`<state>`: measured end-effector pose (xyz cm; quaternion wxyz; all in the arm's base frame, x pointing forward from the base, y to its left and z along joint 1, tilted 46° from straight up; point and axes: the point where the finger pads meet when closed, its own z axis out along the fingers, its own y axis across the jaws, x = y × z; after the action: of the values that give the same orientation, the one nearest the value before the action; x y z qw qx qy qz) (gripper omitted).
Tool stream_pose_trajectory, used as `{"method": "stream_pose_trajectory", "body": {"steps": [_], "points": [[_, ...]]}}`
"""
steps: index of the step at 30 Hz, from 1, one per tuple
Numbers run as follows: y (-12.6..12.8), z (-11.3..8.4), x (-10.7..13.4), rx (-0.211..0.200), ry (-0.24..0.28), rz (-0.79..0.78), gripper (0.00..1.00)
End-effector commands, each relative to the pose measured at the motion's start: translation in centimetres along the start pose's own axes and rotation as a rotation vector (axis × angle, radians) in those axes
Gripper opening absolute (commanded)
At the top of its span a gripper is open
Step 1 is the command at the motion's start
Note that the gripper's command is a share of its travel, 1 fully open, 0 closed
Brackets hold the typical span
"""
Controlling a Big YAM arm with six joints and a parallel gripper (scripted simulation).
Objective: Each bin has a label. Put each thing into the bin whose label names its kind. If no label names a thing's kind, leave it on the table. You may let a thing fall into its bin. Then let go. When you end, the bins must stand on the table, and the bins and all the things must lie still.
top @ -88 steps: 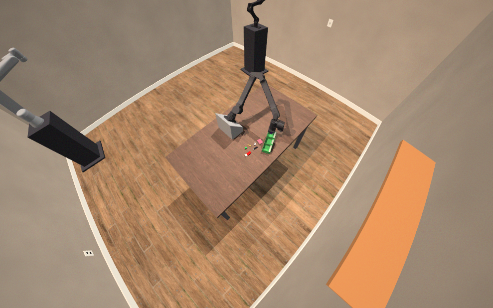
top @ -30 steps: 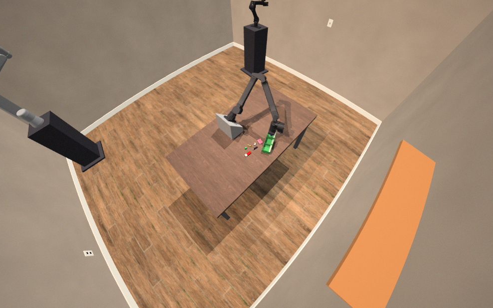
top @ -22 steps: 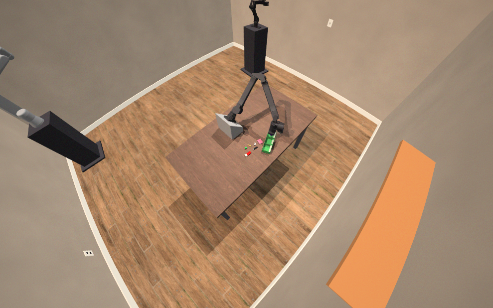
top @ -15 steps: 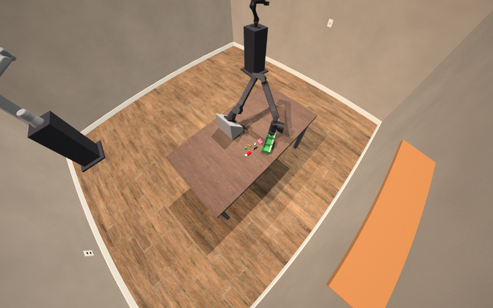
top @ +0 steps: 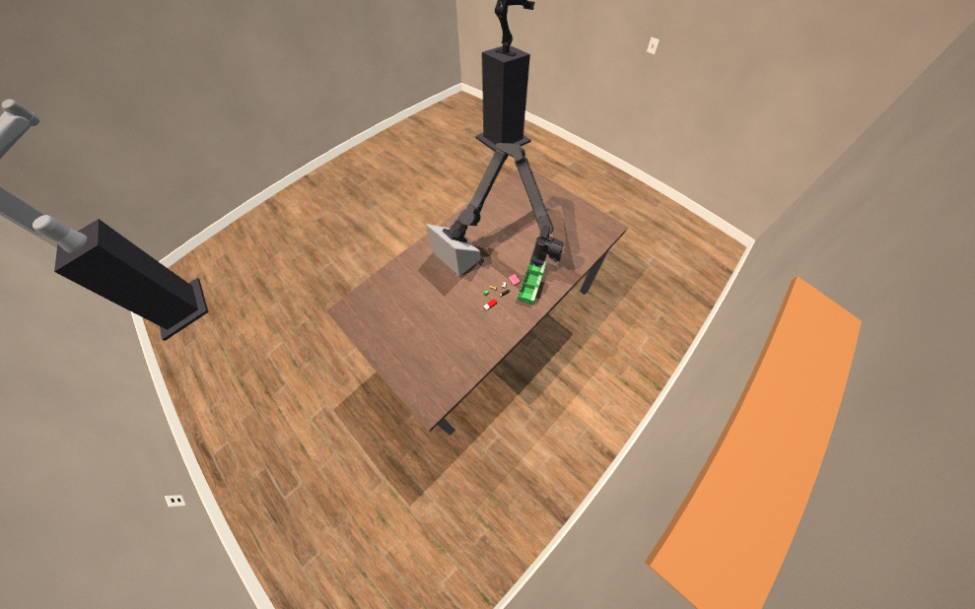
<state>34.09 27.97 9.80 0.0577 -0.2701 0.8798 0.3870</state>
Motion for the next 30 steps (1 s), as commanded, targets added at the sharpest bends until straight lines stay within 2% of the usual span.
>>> {"method": "stream_pose_trajectory", "body": {"steps": [1,5,13,15,16,18,19,20,23,24,27,28,30], "points": [[0.2,-2.4,-2.0,0.007,-0.053,-0.03,0.08],[0.2,-3.0,-2.1,0.008,-0.055,-0.032,0.08],[0.2,-6.3,-2.1,0.011,-0.056,-0.034,0.08],[0.2,-6.3,-2.1,0.011,-0.056,-0.034,0.08],[-0.8,-5.1,-0.9,0.004,-0.023,0.0,0.08],[-0.3,-4.0,0.2,-0.004,0.006,-0.002,0.08],[-0.1,-4.0,0.0,-0.005,0.005,-0.009,0.08],[0.0,-5.0,-1.1,0.005,-0.029,-0.019,0.08],[0.9,-4.9,-0.9,0.001,-0.026,-0.046,0.08],[0.1,-4.9,-1.1,0.005,-0.029,-0.019,0.08],[0.1,-4.9,-1.1,0.005,-0.029,-0.019,0.08],[1.0,-4.7,-0.8,0.0,-0.024,-0.048,0.08],[0.2,-4.9,-1.1,0.005,-0.029,-0.019,0.08]]}}
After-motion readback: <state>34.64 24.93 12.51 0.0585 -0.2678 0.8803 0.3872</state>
